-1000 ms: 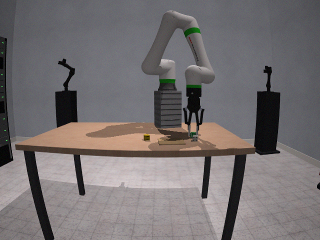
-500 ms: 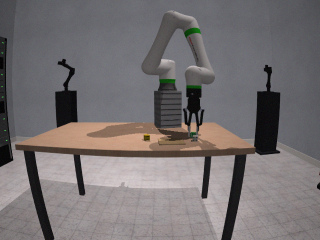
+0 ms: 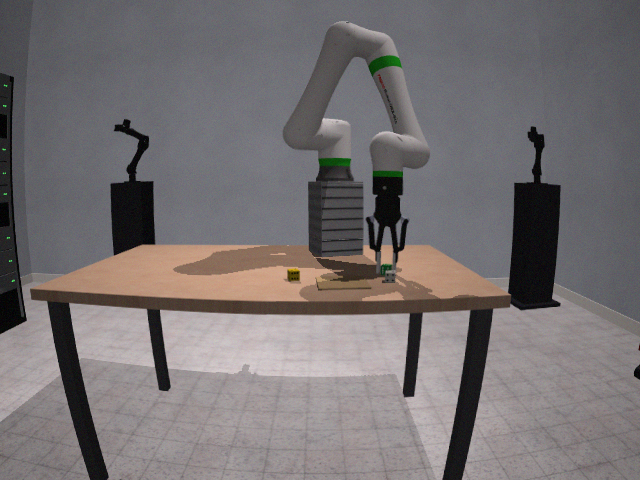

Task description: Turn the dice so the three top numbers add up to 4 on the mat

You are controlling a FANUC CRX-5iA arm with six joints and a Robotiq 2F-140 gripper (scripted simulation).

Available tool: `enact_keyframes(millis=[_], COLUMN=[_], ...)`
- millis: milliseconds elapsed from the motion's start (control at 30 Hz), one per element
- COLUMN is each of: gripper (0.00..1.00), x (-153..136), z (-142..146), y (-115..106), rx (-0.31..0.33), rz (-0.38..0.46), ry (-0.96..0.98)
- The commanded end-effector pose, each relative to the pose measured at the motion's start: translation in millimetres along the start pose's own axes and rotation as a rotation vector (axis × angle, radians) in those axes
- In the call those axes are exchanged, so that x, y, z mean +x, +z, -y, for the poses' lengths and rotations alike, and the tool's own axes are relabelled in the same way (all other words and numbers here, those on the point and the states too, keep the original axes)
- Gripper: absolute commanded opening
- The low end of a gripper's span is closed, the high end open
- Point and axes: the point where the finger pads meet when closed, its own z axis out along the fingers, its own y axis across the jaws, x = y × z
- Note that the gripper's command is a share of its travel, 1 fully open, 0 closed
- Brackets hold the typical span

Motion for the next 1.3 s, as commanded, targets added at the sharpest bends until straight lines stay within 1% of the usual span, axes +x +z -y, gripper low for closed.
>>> enact_keyframes(millis=[0,333,367,1267], gripper=[0.28,0.28,0.16,0.16], x=[0.2,0.2,0.2,0.2], z=[0.1,0.1,0.1,0.1], y=[-0.1,-0.1,-0.1,-0.1], rx=[0.000,0.000,0.000,0.000], rz=[0.000,0.000,0.000,0.000], ry=[0.000,0.000,0.000,0.000])
